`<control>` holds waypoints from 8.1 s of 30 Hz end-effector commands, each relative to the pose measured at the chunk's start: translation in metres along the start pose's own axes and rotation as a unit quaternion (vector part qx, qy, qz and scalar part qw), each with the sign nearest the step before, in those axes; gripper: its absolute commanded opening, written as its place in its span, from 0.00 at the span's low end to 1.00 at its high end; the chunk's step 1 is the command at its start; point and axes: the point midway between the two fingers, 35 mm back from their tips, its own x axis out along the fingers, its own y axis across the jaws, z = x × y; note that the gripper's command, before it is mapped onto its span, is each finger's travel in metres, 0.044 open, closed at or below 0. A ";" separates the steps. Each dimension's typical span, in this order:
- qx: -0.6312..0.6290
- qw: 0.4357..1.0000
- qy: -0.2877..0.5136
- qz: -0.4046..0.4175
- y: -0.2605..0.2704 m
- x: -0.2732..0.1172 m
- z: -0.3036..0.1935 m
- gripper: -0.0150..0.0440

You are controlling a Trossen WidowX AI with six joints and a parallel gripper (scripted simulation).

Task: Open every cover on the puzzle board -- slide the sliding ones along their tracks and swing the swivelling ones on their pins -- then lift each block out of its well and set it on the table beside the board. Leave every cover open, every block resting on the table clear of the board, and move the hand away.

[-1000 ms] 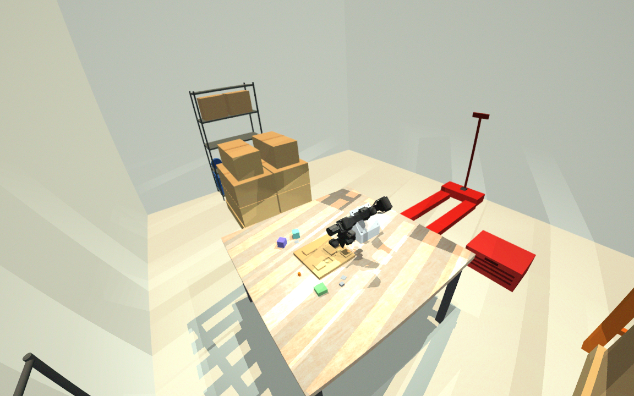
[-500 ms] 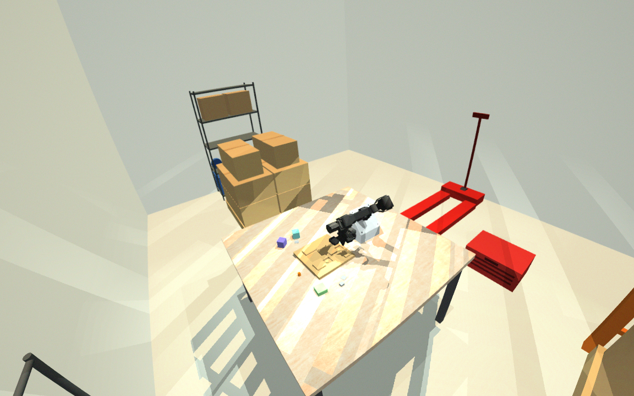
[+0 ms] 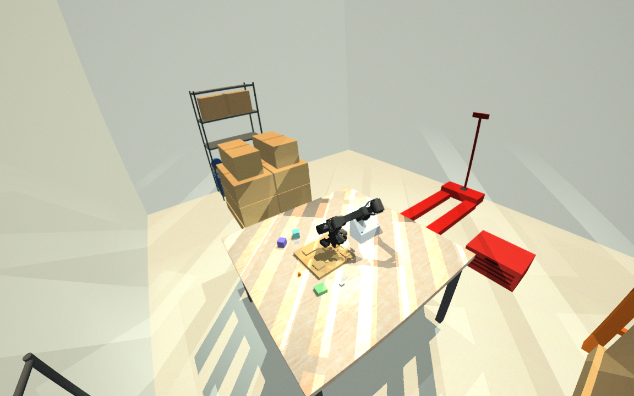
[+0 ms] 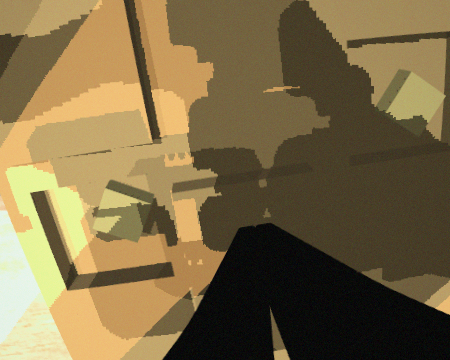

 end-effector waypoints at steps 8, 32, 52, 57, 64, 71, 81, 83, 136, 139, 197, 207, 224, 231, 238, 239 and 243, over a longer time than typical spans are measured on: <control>-0.003 1.000 -0.002 -0.005 -0.036 -0.006 -0.017 0.25; -0.003 1.000 -0.002 -0.005 -0.036 -0.006 -0.017 0.25; -0.003 1.000 -0.001 -0.005 -0.037 0.009 -0.017 0.25; -0.003 1.000 -0.001 -0.005 -0.038 0.014 -0.017 0.25; -0.003 1.000 -0.001 -0.005 -0.038 0.021 -0.017 0.25; -0.003 1.000 -0.001 -0.005 -0.038 0.028 -0.017 0.25; -0.003 1.000 -0.002 -0.005 -0.038 0.038 -0.017 0.25; -0.003 1.000 -0.002 -0.005 -0.038 0.040 -0.017 0.25; -0.002 1.000 -0.003 -0.004 0.006 0.053 -0.009 0.25; -0.002 1.000 -0.003 -0.004 0.009 0.053 -0.010 0.25; -0.001 1.000 -0.002 -0.003 0.064 0.053 -0.043 0.25; -0.001 1.000 -0.002 -0.003 0.071 0.054 -0.054 0.25; -0.001 1.000 0.000 -0.003 0.072 0.039 -0.060 0.25; -0.001 1.000 0.001 -0.003 0.071 0.030 -0.060 0.25; -0.001 1.000 0.002 -0.003 0.071 0.022 -0.061 0.25; -0.001 1.000 0.001 -0.003 0.071 0.020 -0.061 0.25; -0.001 1.000 0.001 -0.003 0.071 0.015 -0.061 0.25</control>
